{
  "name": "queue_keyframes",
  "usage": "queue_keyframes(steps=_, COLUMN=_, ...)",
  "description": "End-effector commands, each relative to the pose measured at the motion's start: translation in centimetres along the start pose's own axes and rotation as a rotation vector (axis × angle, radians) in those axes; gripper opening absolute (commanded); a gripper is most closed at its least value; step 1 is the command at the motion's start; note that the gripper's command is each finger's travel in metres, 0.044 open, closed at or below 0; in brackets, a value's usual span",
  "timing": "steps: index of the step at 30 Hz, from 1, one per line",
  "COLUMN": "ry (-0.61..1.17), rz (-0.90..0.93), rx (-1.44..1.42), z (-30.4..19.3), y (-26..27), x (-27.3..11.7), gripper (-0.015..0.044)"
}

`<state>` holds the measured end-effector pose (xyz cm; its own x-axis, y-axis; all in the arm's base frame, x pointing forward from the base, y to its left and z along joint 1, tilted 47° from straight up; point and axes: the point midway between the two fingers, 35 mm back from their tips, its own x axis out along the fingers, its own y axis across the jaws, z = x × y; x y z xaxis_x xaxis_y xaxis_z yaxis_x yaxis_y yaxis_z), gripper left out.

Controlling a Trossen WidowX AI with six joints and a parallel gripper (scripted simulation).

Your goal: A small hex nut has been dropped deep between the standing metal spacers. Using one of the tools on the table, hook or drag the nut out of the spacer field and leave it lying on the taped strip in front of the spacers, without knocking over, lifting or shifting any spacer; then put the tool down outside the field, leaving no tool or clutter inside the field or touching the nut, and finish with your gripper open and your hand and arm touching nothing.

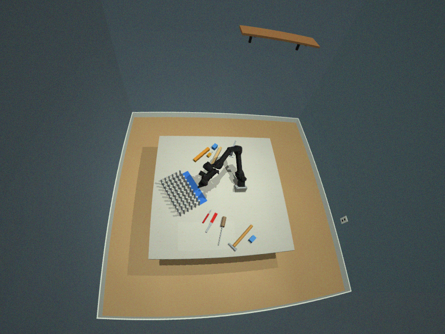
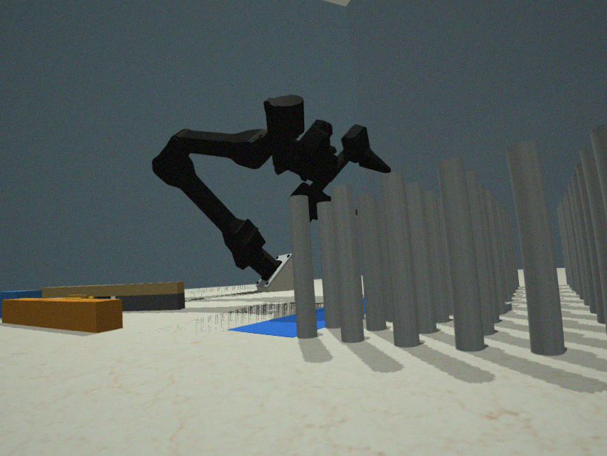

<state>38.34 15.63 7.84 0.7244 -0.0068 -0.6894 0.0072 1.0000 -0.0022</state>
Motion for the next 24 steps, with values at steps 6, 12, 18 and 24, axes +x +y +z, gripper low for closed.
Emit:
queue_keyframes(steps=6, ry=0.246, rz=-0.016, rx=0.514, z=-8.1, y=8.6, x=1.8, gripper=0.044)
queue_keyframes(steps=12, ry=0.337, rz=-0.099, rx=0.742, z=-12.5, y=11.7, x=2.0, gripper=0.044)
queue_keyframes(steps=18, ry=0.395, rz=-0.22, rx=0.965, z=-17.4, y=14.2, x=1.9, gripper=0.044)
queue_keyframes(steps=24, ry=0.405, rz=-0.37, rx=1.185, z=-22.5, y=16.1, x=1.4, gripper=0.044)
